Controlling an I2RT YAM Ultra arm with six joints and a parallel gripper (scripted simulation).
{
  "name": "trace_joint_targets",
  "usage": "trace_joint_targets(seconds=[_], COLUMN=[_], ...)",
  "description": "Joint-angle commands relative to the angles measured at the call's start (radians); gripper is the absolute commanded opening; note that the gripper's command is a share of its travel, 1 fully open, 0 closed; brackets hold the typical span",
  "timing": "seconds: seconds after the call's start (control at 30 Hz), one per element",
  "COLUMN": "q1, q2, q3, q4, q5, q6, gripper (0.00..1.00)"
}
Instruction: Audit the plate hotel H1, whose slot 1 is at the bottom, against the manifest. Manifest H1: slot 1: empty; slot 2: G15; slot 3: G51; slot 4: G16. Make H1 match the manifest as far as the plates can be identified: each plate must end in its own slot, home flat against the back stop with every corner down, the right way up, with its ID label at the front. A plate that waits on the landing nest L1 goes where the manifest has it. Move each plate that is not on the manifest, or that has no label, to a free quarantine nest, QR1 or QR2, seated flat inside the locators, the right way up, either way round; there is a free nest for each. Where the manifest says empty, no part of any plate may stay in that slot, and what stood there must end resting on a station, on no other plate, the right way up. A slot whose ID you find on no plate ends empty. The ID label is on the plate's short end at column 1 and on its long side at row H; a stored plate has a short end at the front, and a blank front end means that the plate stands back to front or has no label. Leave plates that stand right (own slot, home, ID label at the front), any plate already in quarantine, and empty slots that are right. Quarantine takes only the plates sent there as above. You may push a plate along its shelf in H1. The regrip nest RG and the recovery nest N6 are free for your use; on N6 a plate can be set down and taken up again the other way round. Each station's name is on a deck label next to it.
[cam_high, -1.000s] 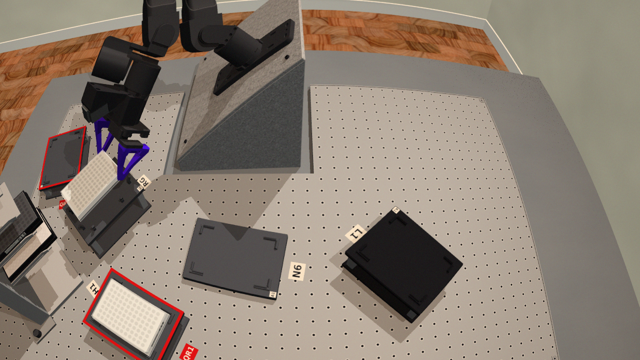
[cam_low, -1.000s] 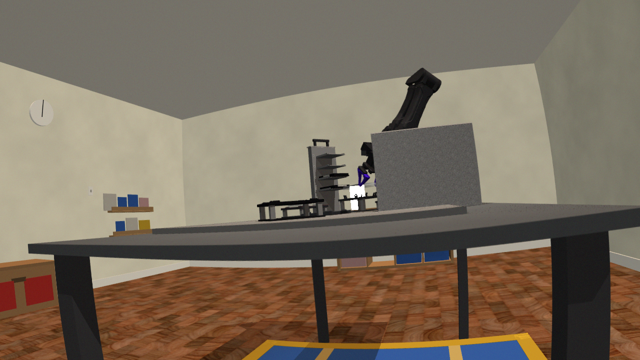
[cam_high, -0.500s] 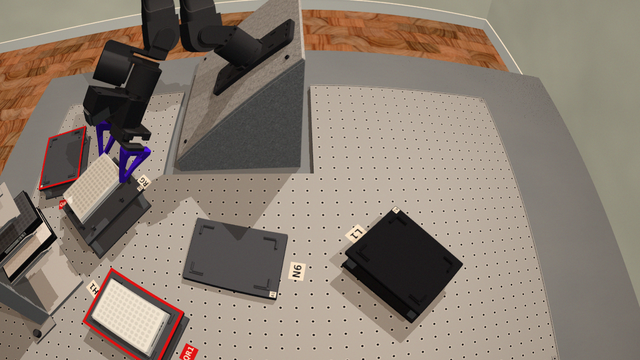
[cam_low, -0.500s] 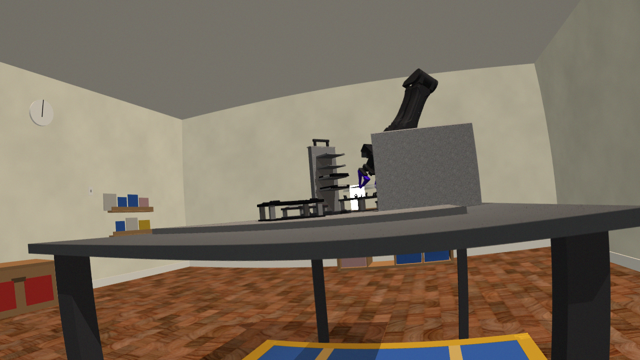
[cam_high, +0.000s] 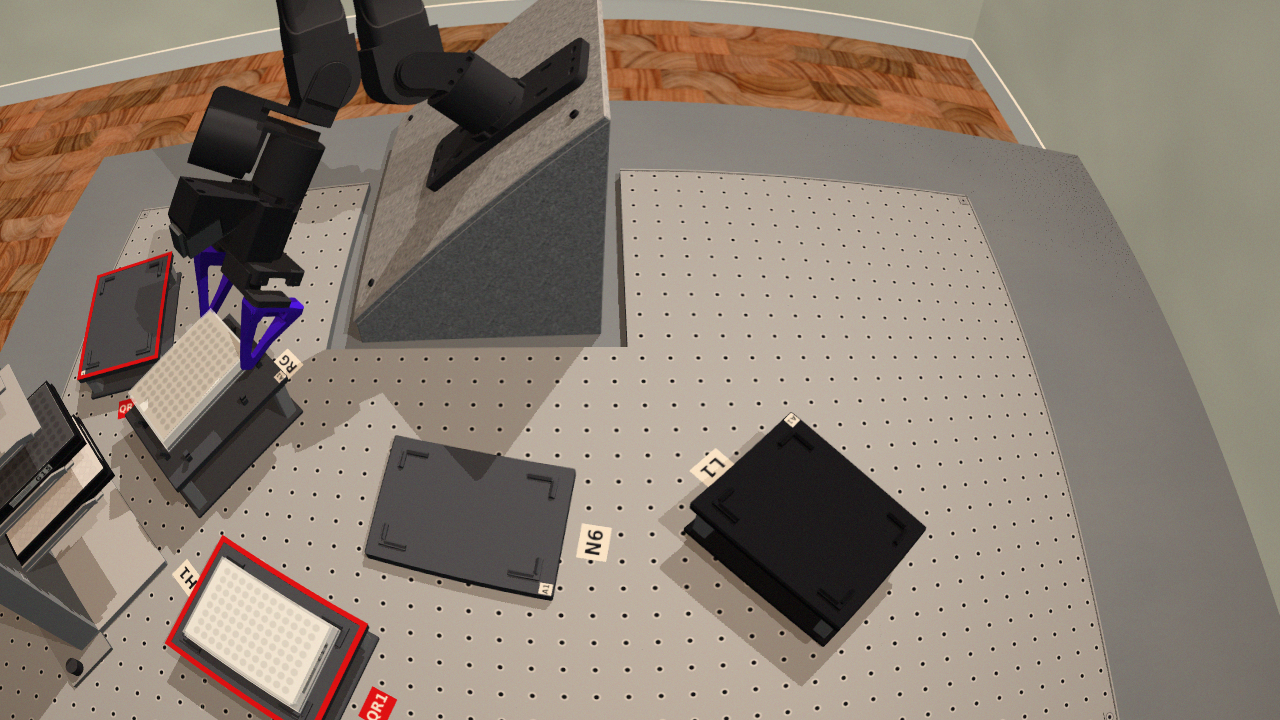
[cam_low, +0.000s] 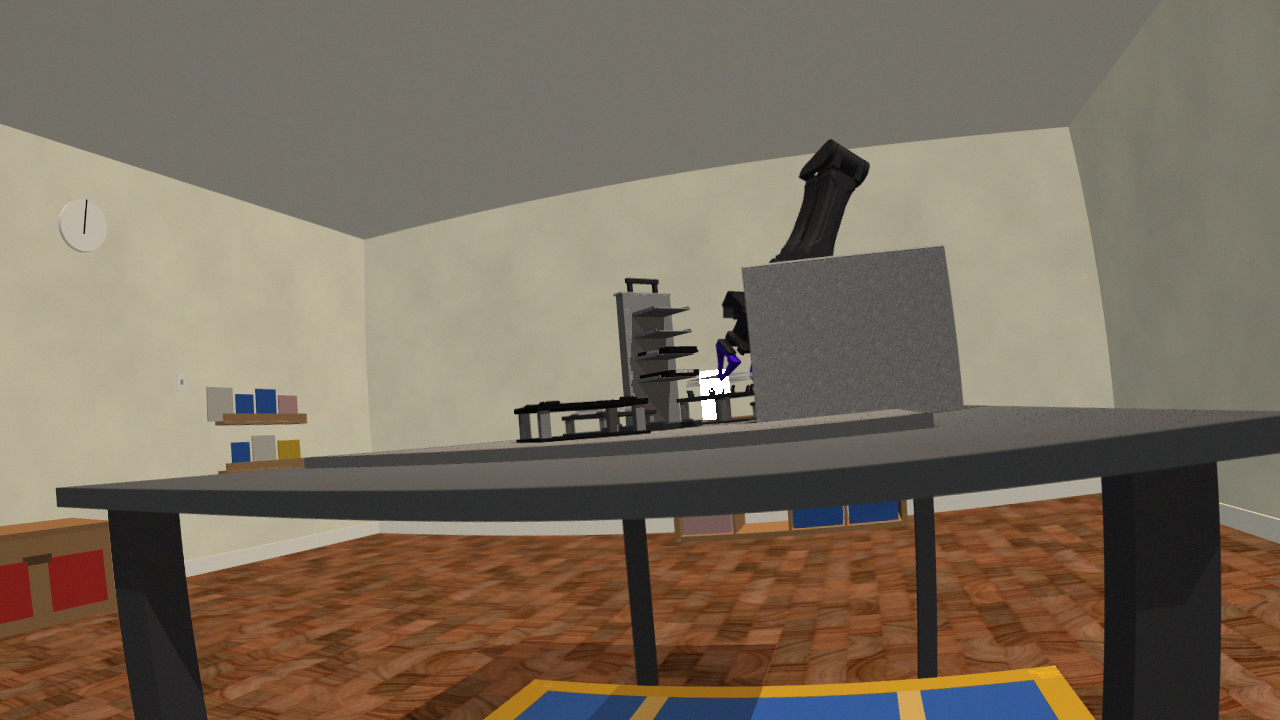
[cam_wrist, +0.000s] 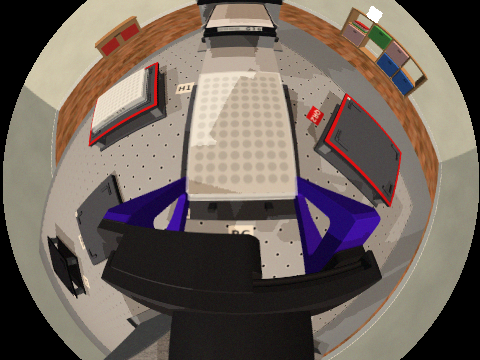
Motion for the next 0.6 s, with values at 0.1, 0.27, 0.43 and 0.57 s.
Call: trace_joint_targets(seconds=[0.1,0.27,0.43,0.57], q1=[-0.003,-0.011,-0.02,-0.026], q2=[0.016,0.043,0.072,0.096], q3=[0.0,-0.003,-0.005,-0.007], q4=[0.04,0.07,0.101,0.127], q5=[-0.021,-0.029,-0.037,-0.043], q6=[-0.003,-0.004,-0.006,-0.007], gripper=[0.86,0.86,0.86,0.86])
